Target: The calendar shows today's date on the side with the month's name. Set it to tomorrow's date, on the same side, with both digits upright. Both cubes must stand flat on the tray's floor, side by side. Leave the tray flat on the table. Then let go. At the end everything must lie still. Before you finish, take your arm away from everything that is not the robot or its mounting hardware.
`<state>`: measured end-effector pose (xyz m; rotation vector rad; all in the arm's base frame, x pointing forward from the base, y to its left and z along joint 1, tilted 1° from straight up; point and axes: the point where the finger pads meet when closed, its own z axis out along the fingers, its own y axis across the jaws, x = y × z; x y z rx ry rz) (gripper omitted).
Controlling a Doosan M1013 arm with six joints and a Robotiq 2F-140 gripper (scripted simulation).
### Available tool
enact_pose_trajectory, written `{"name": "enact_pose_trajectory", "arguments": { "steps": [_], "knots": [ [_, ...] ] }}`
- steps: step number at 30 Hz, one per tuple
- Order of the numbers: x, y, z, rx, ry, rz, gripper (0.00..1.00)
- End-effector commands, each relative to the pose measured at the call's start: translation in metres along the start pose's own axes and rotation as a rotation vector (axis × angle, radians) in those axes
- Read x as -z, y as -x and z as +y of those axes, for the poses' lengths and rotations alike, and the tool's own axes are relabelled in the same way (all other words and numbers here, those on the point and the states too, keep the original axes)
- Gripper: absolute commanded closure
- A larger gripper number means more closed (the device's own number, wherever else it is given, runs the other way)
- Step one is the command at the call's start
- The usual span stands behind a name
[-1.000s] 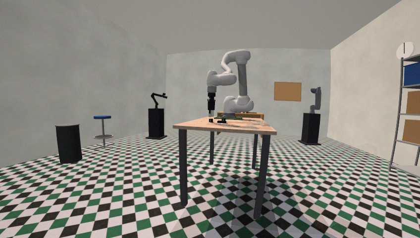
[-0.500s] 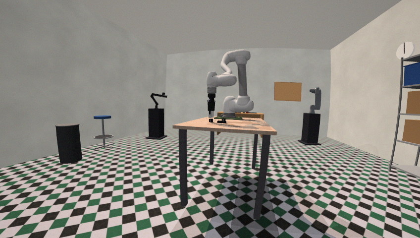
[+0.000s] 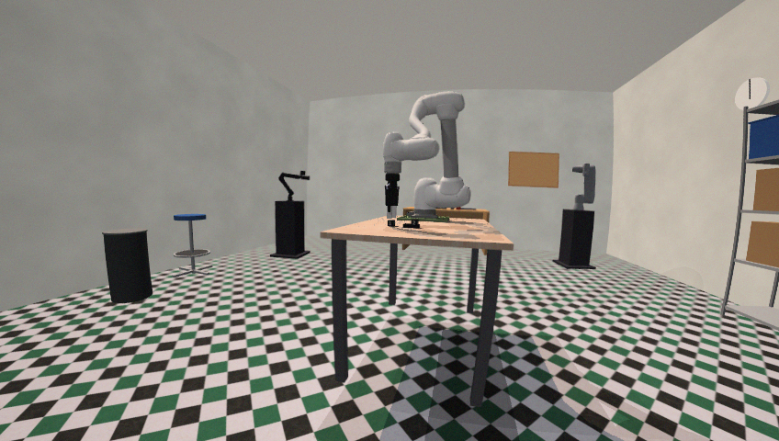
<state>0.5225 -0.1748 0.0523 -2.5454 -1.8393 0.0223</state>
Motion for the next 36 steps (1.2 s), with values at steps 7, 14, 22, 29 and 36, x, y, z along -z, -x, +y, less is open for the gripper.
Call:
{"name": "enact_pose_trajectory", "arguments": {
  "steps": [7, 14, 22, 29, 36],
  "knots": [
    [0.0001, 0.0000, 0.0000, 0.000, 0.000, 0.000, 0.71],
    [0.0001, 0.0000, 0.0000, 0.000, 0.000, 0.000, 0.71],
    [0.0001, 0.0000, 0.0000, 0.000, 0.000, 0.000, 0.71],
    [-0.0005, 0.0000, 0.0000, 0.000, 0.000, 0.000, 0.71],
    [-0.0081, 0.0000, 0.0000, 0.000, 0.000, 0.000, 0.71]
  ]
}}
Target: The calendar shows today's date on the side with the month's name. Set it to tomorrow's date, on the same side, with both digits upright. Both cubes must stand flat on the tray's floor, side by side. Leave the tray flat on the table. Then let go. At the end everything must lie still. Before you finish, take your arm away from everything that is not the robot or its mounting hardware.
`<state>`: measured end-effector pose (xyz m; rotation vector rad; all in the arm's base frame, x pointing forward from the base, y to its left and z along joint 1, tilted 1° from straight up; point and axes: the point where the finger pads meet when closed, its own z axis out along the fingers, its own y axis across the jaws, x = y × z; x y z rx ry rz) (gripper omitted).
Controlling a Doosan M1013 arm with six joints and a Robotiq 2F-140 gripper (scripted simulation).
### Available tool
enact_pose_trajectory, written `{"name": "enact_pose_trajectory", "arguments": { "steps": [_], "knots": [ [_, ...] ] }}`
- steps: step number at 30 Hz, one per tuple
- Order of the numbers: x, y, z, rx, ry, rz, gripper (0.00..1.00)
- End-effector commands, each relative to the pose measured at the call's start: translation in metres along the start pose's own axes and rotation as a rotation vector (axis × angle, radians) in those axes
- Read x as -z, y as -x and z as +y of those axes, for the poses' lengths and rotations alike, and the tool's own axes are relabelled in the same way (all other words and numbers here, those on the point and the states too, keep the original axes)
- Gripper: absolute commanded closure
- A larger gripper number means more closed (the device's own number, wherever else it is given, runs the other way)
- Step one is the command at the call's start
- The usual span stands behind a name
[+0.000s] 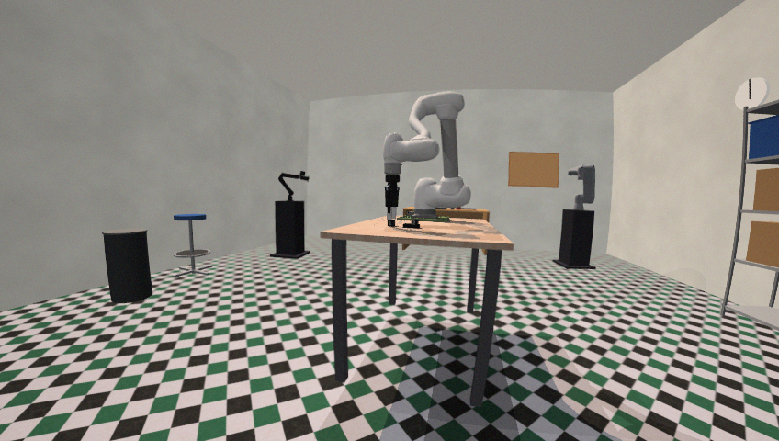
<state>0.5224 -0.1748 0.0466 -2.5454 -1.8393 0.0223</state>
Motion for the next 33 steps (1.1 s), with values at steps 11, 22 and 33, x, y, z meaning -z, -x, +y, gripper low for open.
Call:
{"name": "enact_pose_trajectory", "arguments": {
  "steps": [11, 22, 33],
  "knots": [
    [-0.018, 0.000, 0.000, 0.000, 0.000, 0.000, 0.71],
    [-0.024, 0.000, 0.000, 0.000, 0.000, 0.000, 0.71],
    [-0.024, 0.000, 0.000, 0.000, 0.000, 0.000, 0.71]
  ]
}}
